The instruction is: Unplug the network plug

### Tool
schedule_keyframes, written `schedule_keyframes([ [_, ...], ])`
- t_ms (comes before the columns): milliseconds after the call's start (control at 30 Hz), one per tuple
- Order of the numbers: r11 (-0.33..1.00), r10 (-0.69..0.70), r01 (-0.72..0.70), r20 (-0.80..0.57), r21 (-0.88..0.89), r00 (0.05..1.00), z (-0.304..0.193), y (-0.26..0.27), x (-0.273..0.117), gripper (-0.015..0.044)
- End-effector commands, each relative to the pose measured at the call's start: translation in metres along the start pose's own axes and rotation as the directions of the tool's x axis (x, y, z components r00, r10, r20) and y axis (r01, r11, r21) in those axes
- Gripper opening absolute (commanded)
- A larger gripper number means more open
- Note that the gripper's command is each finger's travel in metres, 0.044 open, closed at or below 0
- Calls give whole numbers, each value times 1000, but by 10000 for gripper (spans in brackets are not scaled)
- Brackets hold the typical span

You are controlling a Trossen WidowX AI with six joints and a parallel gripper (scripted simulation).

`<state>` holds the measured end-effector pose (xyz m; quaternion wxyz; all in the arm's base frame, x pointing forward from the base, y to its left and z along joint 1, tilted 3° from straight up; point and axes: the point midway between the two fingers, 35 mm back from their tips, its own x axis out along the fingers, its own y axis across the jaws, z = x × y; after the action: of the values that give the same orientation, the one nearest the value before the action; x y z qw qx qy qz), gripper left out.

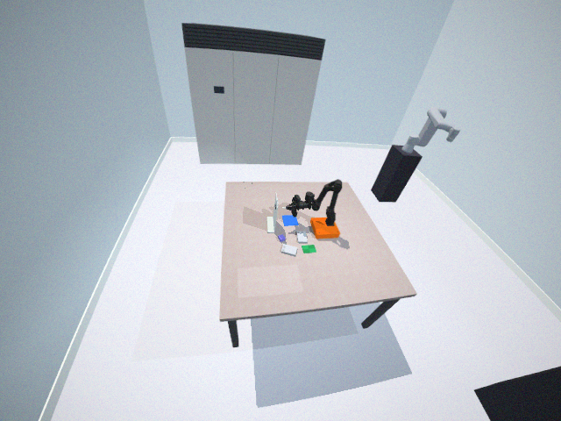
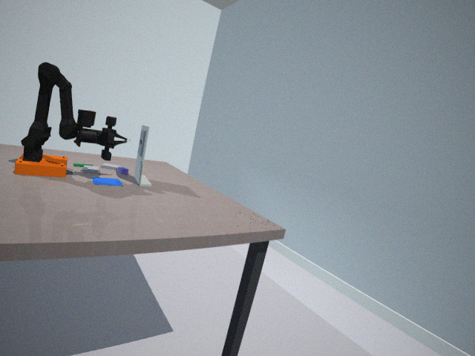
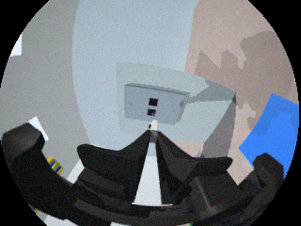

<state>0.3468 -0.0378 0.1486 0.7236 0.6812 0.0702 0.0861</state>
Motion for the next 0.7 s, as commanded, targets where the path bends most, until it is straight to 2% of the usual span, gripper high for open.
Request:
schedule_keyframes([
  [0, 1000, 0, 0, -3, 3, 1000, -2, 0, -4, 0],
  [667, 1000, -1, 1, -1, 1, 1000, -2, 10, -10, 0],
])
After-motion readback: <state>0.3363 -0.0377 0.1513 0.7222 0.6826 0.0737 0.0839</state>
